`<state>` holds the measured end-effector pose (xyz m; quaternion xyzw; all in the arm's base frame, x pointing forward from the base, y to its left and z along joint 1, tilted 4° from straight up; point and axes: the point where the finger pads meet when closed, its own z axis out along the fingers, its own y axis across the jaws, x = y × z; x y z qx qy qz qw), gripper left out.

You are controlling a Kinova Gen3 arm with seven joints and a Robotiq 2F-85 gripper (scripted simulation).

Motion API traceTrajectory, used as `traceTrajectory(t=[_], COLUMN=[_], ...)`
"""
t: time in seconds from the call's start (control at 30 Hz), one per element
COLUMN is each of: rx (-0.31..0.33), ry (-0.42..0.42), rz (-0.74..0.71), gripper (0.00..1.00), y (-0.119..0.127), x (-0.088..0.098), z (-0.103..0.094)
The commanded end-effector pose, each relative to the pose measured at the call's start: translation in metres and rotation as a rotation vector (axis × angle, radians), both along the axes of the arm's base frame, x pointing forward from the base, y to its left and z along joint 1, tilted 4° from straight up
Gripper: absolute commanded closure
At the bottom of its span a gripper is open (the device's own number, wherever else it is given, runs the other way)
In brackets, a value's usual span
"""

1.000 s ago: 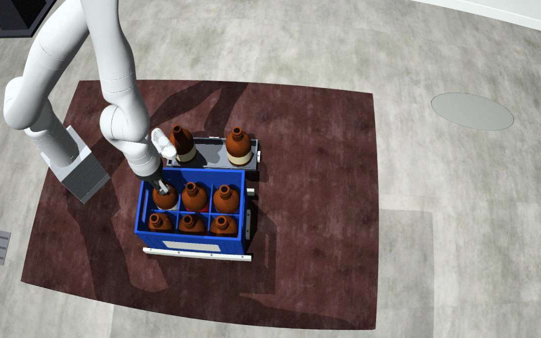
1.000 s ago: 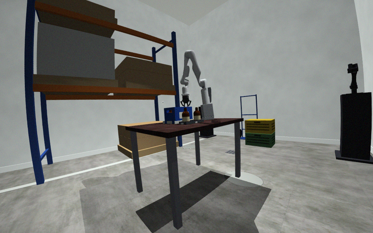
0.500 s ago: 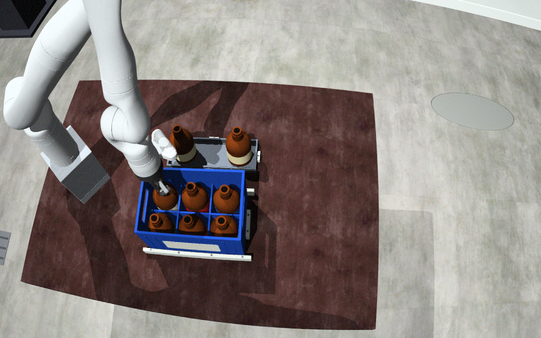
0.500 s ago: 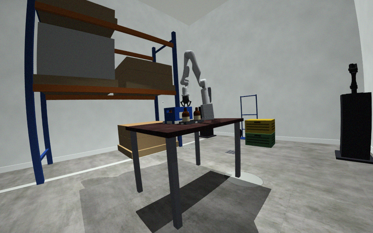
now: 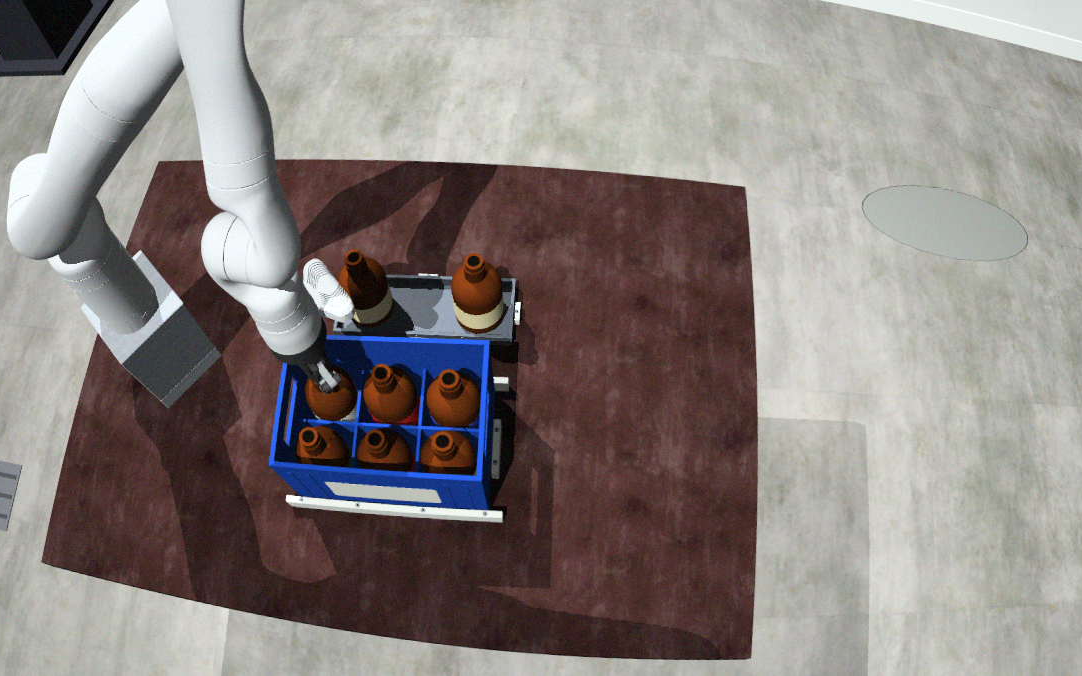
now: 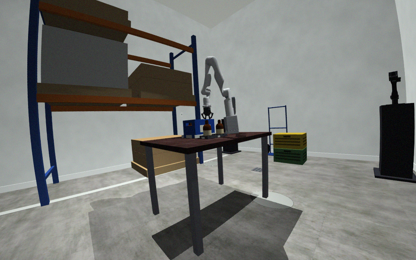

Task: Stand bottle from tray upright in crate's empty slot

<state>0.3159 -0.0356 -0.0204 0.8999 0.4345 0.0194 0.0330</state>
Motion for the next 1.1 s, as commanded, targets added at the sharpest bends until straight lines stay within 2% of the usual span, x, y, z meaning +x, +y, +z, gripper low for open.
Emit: traceTrajectory(t=[0.0, 1.03, 1.07], rx=[0.0, 0.0, 0.0], ry=[-0.001, -0.001, -0.001], rz=[0.0, 0.0, 0.0], gripper=[1.0, 1.0, 0.36], y=[0.0, 0.0, 0.0], x=[0.0003, 0.0003, 0.0003], z=[0.0003, 0.0003, 0.0003])
